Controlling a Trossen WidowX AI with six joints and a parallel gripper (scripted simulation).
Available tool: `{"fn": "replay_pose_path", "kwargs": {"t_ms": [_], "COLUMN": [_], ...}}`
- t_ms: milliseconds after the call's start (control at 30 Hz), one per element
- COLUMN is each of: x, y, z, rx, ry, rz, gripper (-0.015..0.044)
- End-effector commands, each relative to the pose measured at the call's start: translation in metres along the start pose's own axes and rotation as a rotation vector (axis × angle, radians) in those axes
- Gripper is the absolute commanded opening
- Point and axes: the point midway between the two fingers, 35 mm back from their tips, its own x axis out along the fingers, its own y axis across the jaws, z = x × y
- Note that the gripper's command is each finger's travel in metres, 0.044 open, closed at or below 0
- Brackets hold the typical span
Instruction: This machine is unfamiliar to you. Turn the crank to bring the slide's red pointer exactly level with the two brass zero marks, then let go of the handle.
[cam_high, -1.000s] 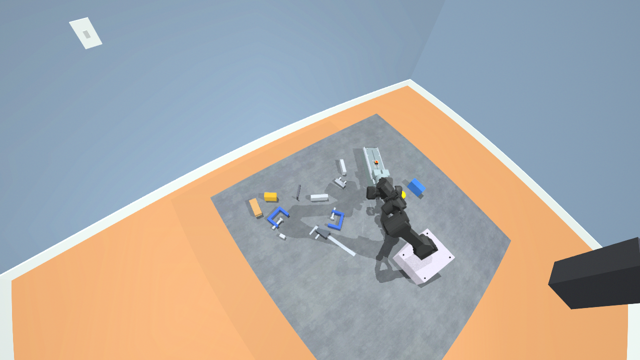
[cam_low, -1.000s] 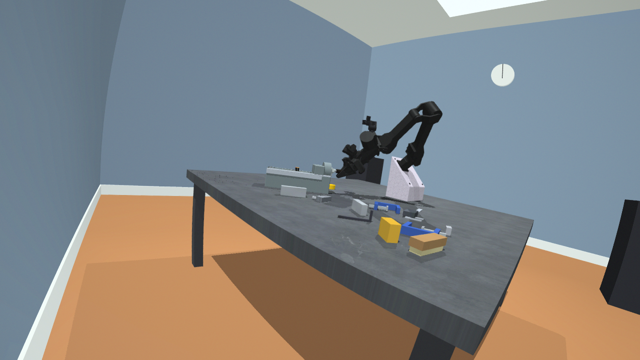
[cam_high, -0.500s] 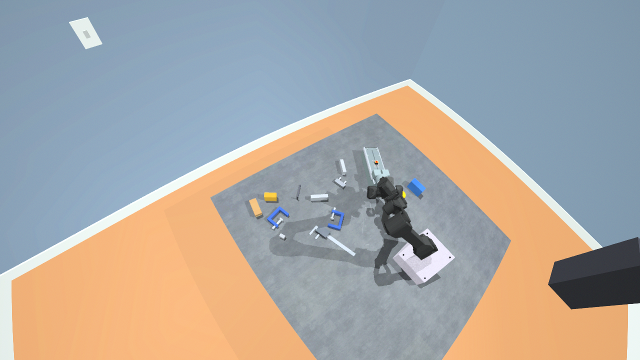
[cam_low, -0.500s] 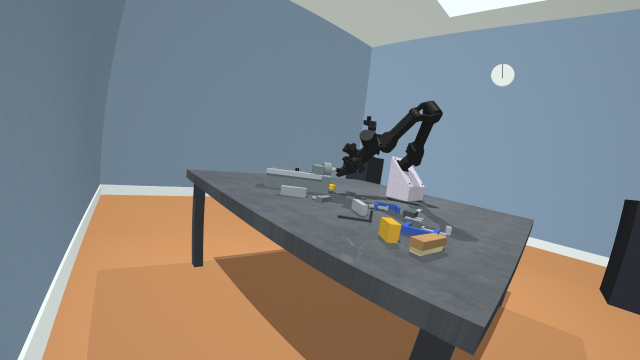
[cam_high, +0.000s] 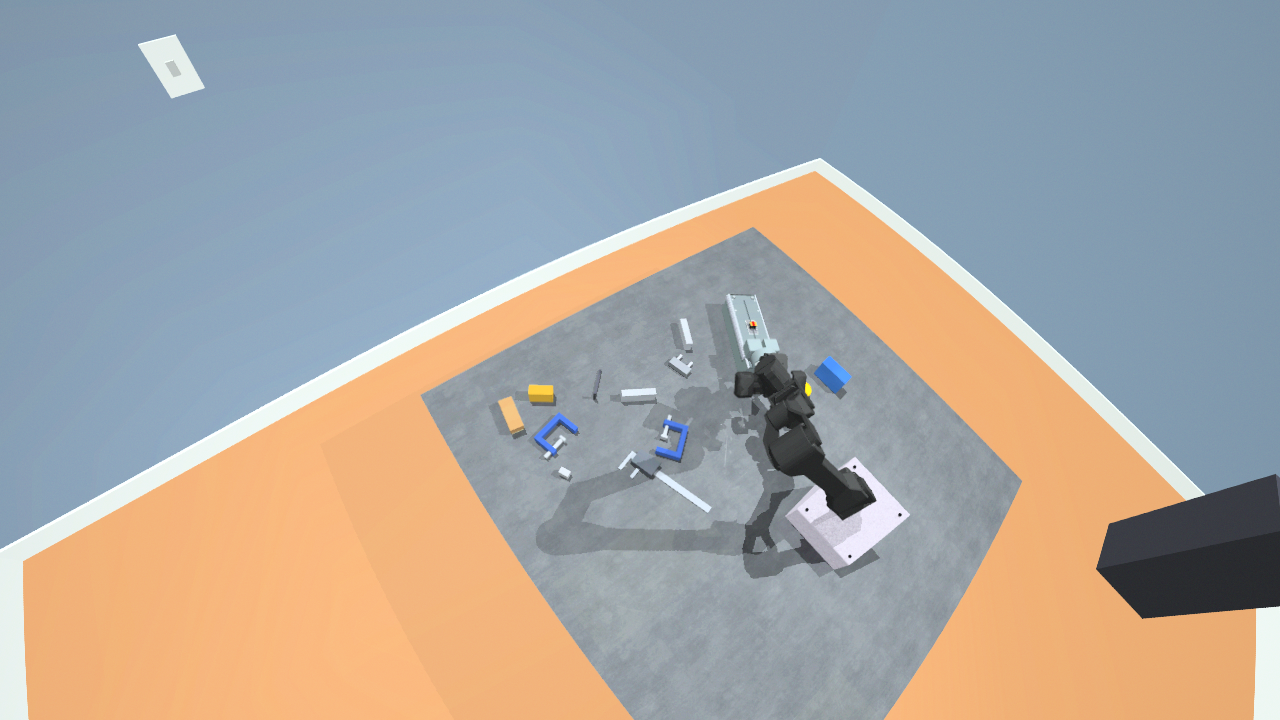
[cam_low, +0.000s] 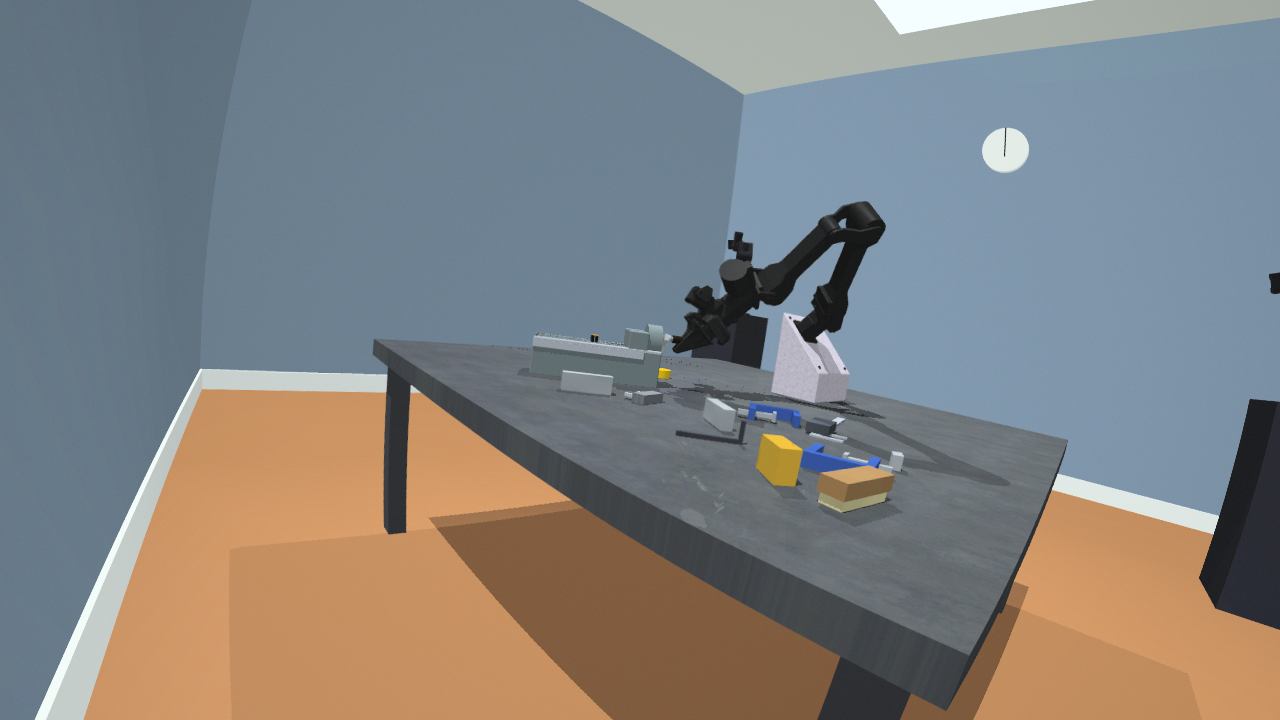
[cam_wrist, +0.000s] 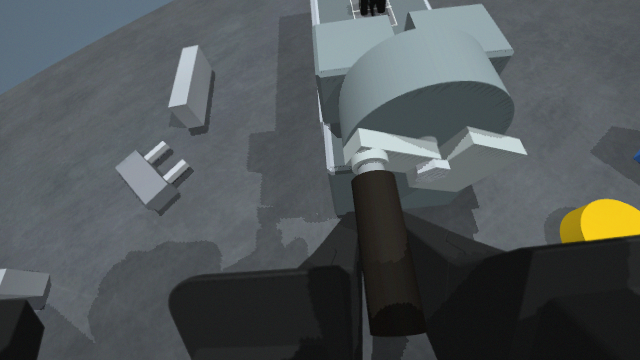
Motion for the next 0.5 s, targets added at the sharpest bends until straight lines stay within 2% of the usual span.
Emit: {"fn": "replay_pose_path", "kwargs": {"t_ms": [0, 433, 467], "x": [-0.0009, -0.0001, -0.0001], "y": [-0.0007, -0.0001, -0.0001], "z": [0.0009, 0.0001, 0.0001], "rx": [0.001, 0.0, 0.0], "ry": [0.0, 0.0, 0.0], "rz": [0.001, 0.0, 0.0], "gripper": [0.0, 0.0, 0.0026]}}
